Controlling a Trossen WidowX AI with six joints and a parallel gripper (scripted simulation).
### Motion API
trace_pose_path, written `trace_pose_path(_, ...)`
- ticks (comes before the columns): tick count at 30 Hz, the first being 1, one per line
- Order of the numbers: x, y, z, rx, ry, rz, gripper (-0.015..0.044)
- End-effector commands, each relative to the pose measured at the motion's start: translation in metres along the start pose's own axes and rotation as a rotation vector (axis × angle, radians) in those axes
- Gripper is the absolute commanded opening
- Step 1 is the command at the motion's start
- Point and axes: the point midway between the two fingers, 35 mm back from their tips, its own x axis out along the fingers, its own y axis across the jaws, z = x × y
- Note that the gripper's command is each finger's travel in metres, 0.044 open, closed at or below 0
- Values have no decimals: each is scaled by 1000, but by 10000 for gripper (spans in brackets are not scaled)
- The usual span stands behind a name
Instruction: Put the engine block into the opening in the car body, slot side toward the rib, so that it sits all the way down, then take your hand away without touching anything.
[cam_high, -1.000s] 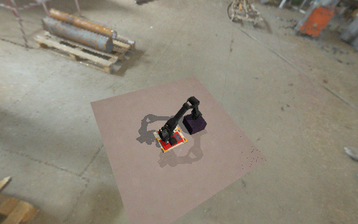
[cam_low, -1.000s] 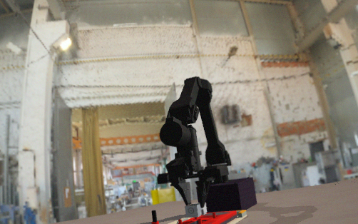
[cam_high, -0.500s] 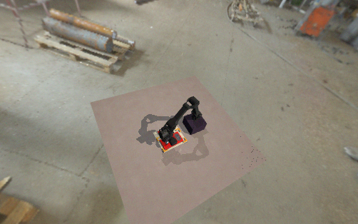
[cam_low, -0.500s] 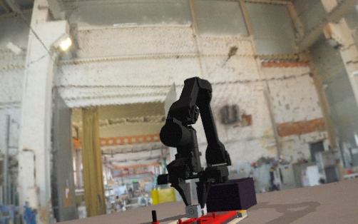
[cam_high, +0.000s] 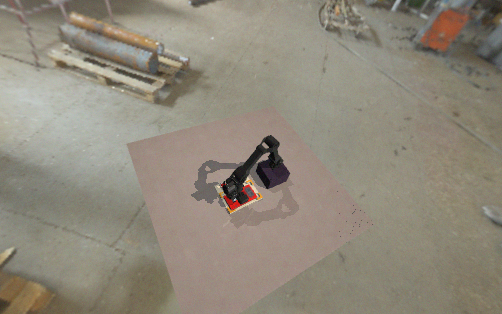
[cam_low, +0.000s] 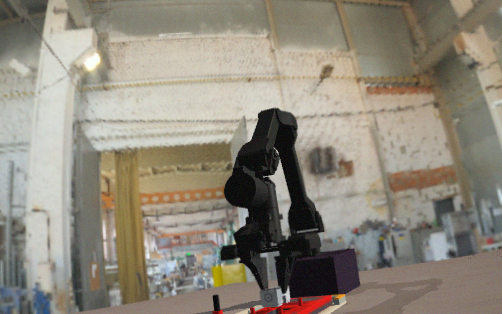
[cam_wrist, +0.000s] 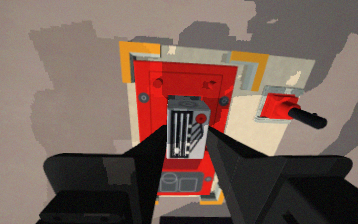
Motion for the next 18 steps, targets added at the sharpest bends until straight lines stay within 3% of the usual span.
trace_pose_path(1, 1, 0, 0, 9, -2, -3, 159)
trace_pose_path(18, 3, 0, 0, 8, -2, -3, 159)
